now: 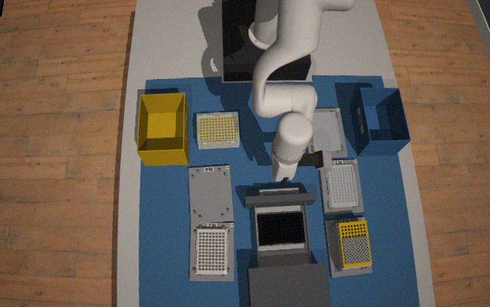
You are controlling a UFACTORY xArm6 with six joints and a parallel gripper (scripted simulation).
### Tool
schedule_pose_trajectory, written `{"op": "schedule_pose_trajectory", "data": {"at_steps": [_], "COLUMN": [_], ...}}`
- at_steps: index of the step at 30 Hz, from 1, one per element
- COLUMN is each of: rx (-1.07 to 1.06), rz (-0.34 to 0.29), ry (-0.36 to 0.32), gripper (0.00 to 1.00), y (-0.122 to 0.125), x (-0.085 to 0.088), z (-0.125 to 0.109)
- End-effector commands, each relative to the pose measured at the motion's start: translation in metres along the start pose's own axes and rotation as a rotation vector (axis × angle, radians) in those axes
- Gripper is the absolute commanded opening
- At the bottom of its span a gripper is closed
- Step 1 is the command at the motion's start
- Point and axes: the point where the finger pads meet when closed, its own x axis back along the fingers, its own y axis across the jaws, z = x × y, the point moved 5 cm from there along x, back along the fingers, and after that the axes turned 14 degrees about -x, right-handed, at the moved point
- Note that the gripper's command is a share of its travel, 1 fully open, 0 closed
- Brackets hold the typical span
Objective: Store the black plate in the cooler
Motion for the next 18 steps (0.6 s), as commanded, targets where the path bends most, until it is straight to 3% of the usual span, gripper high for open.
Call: {"op": "schedule_pose_trajectory", "data": {"at_steps": [1,18], "rx": [0.000,0.000], "rz": [-0.003,-0.003], "ry": [0.001,0.001], "gripper": [0.00,0.00], "y": [0.001,0.001], "x": [-0.005,-0.030], "z": [0.000,0.000]}}
